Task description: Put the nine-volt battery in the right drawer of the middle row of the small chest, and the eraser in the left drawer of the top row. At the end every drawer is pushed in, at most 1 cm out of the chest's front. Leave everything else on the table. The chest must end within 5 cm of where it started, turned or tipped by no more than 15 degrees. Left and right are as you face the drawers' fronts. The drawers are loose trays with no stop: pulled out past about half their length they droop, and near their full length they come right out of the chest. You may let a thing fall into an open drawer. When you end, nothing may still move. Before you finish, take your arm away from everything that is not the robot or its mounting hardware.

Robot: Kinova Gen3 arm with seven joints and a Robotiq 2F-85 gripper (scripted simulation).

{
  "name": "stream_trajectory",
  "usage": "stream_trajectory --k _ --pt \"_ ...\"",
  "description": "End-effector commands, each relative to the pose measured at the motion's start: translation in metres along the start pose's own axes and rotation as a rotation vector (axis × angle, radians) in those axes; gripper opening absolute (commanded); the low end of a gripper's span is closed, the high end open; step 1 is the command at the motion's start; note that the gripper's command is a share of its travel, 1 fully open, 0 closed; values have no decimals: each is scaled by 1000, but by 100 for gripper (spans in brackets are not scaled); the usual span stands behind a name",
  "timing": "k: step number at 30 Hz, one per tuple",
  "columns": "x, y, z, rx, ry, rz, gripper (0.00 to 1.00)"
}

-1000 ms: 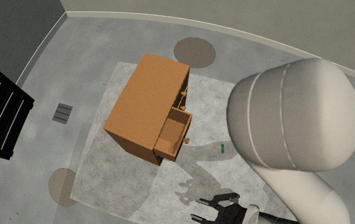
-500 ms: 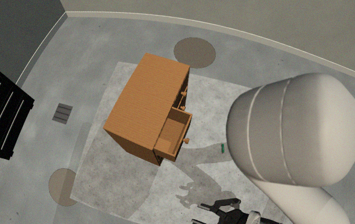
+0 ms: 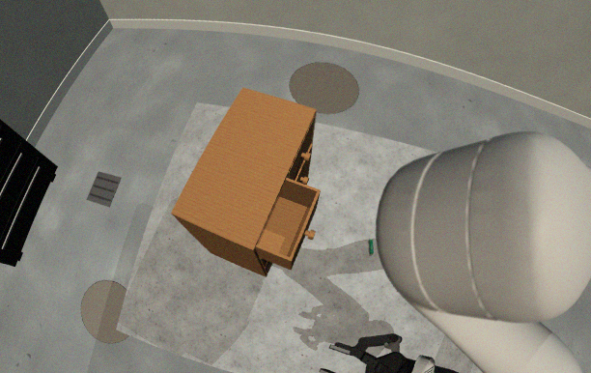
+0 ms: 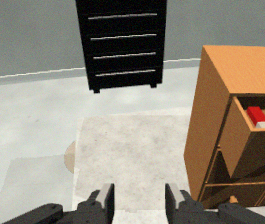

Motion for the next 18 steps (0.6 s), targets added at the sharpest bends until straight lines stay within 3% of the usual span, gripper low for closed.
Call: stream_trajectory --k 1,11,12,18 --pt "0 -1 -1 2 1 0 38" --pt "0 -1 -1 2 1 0 38" --pt "0 -1 -1 2 1 0 100" --pt "0 -1 -1 2 1 0 100"
Point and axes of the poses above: the point where the finger pads meet when closed, its own z axis out along the fingers, its own y axis across the jaws, x = y × z, the point moved 10 cm from there along -z, back along the fingers, and after that the axes turned 1 degree about -z, right-handed, at the moved point
